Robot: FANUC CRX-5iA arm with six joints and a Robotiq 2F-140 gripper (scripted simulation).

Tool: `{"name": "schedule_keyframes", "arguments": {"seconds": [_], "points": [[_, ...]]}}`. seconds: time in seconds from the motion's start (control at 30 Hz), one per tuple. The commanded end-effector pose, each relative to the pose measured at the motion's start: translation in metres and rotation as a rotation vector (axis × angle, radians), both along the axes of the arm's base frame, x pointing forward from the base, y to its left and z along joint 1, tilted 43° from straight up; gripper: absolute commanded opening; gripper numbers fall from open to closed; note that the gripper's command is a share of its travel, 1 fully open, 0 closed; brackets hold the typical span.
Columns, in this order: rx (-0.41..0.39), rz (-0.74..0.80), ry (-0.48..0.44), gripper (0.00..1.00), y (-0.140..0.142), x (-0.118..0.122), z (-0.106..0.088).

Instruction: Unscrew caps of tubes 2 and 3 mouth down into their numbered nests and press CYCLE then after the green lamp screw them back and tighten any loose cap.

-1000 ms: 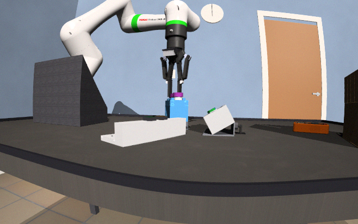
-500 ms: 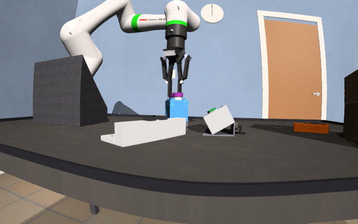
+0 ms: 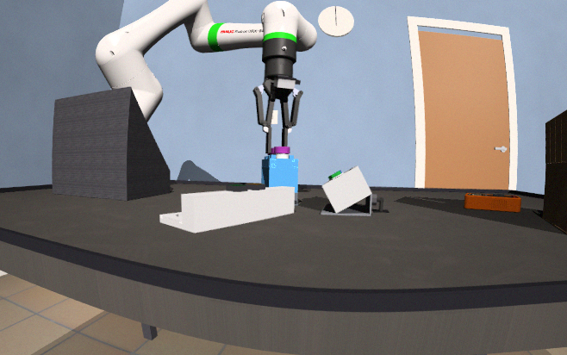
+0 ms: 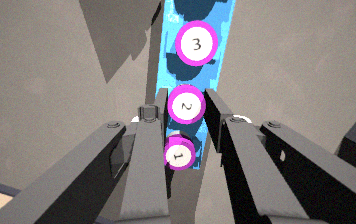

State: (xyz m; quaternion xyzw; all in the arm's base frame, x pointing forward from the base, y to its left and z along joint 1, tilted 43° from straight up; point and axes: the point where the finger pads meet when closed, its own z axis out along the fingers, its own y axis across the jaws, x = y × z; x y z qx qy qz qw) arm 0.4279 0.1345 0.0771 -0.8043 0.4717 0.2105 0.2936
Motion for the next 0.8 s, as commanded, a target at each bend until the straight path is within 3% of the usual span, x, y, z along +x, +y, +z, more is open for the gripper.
{"name": "schedule_keyframes", "arguments": {"seconds": [0.0, 0.1, 0.37, 0.4, 0.73, 0.77], "points": [[0.028, 0.179, -0.168, 0.3, -0.0009, 0.0005, 0.0004], [0.036, 0.287, -0.268, 0.3, -0.0009, 0.0005, 0.0005], [0.036, 0.287, -0.268, 0.3, -0.0011, 0.0005, 0.0007], [0.036, 0.287, -0.268, 0.41, -0.0008, 0.0005, 0.0003], [0.036, 0.287, -0.268, 0.41, -0.0009, 0.0004, 0.0003], [0.031, 0.226, -0.212, 0.41, -0.0008, 0.0005, 0.0003]]}}
